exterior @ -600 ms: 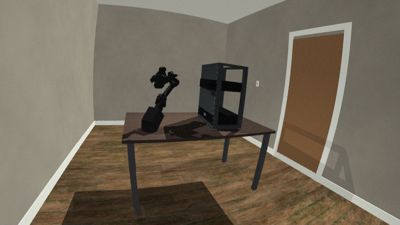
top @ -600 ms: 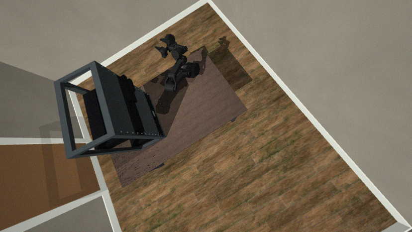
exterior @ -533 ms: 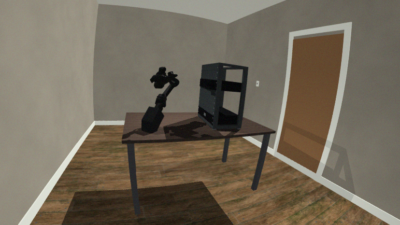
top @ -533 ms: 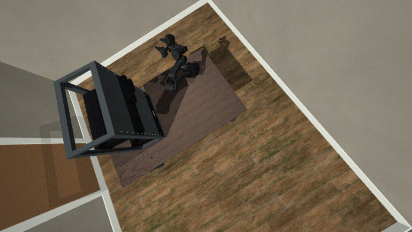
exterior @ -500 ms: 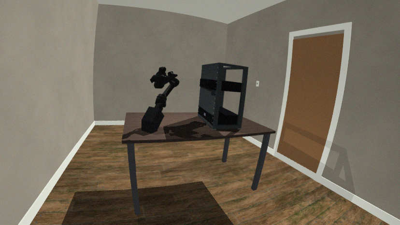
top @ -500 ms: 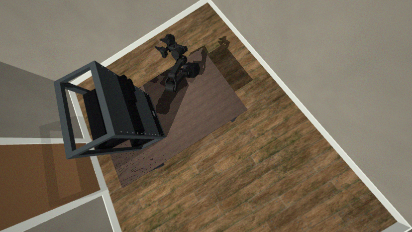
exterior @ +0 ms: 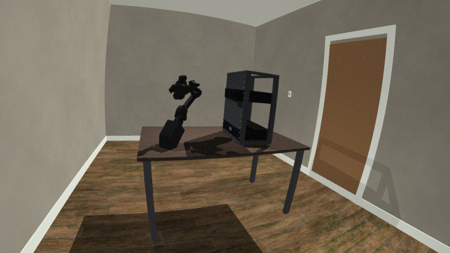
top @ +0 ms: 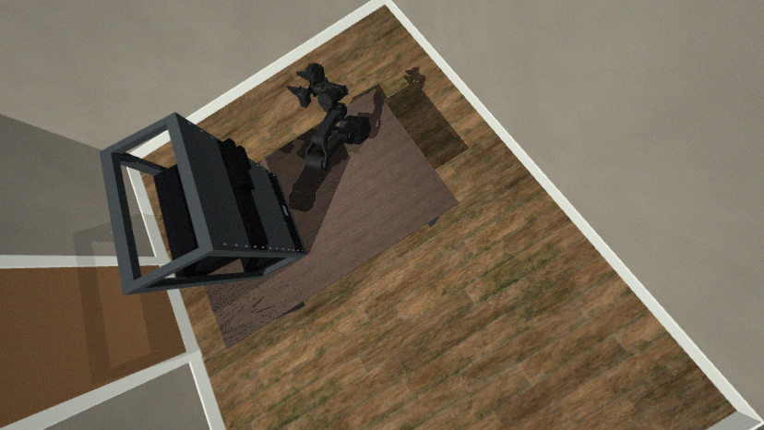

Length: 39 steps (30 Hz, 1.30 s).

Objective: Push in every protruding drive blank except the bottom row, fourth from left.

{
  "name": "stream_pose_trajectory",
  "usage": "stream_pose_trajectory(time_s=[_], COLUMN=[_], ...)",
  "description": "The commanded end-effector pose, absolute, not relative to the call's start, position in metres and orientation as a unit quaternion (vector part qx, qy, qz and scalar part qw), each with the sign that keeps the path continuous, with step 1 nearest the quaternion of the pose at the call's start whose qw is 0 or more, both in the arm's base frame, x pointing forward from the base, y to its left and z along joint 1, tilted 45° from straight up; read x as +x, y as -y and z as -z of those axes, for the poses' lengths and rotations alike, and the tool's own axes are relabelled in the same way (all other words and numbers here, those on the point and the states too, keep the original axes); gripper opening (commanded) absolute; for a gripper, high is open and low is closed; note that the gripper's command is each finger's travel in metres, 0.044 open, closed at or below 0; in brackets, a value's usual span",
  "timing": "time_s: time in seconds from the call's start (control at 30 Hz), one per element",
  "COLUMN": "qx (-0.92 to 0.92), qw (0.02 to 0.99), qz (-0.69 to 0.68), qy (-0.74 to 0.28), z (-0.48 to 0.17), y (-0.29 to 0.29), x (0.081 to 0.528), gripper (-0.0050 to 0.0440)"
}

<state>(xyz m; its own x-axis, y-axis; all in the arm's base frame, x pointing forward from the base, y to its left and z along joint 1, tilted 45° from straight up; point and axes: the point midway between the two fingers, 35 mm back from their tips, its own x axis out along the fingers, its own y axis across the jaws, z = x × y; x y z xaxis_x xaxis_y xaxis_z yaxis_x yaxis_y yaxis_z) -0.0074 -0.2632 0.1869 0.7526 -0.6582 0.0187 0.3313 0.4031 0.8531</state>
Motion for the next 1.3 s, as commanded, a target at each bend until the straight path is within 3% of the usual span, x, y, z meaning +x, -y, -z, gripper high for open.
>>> stream_pose_trajectory(time_s=[0.0,0.77,1.27], qx=[0.451,0.455,0.509], qw=[0.820,0.819,0.798], qz=[0.303,0.300,0.258], qy=[0.179,0.180,0.193], z=[-0.189,-0.191,-0.210], y=[0.265,0.265,0.265], x=[-0.009,-0.006,0.022], gripper=[0.0440,0.0440,0.0440])
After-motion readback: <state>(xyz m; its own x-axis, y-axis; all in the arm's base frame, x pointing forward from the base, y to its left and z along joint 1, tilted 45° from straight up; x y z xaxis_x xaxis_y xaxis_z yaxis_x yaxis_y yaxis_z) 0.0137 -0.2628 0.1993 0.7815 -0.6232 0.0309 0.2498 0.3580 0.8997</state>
